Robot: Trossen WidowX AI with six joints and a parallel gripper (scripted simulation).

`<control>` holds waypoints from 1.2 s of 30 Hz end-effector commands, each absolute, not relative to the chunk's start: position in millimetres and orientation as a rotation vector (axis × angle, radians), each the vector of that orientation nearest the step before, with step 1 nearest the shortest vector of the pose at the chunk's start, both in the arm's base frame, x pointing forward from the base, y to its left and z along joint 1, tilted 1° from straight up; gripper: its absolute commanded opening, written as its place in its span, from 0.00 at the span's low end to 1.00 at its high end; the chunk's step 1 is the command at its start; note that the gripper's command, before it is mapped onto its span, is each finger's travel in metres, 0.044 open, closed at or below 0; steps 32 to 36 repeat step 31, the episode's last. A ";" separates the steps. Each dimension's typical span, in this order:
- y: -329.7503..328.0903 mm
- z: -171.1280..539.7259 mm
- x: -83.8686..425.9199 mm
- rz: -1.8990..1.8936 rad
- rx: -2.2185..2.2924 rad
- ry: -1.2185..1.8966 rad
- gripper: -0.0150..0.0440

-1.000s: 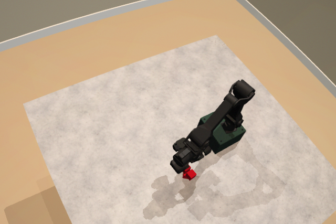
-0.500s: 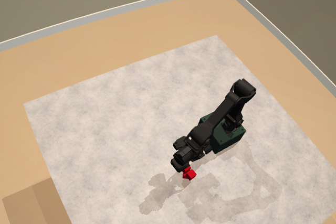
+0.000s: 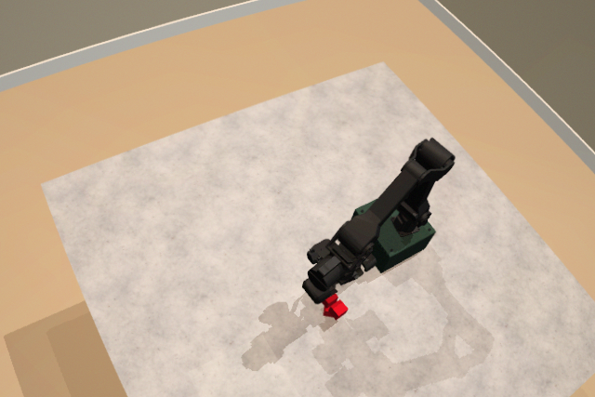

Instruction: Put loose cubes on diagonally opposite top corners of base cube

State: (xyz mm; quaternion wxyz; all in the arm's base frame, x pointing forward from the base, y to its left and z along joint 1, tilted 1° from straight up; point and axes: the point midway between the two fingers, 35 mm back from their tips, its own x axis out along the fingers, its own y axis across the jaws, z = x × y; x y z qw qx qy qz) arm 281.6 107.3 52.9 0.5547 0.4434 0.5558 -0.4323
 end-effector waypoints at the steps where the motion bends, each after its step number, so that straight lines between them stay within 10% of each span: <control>1: 107.4 57.0 282.4 -1.018 1.048 1.312 0.69; 7: 107.1 61.7 281.4 -1.022 1.047 1.313 0.93; 36: 232.3 68.6 213.9 -1.025 1.049 1.328 0.93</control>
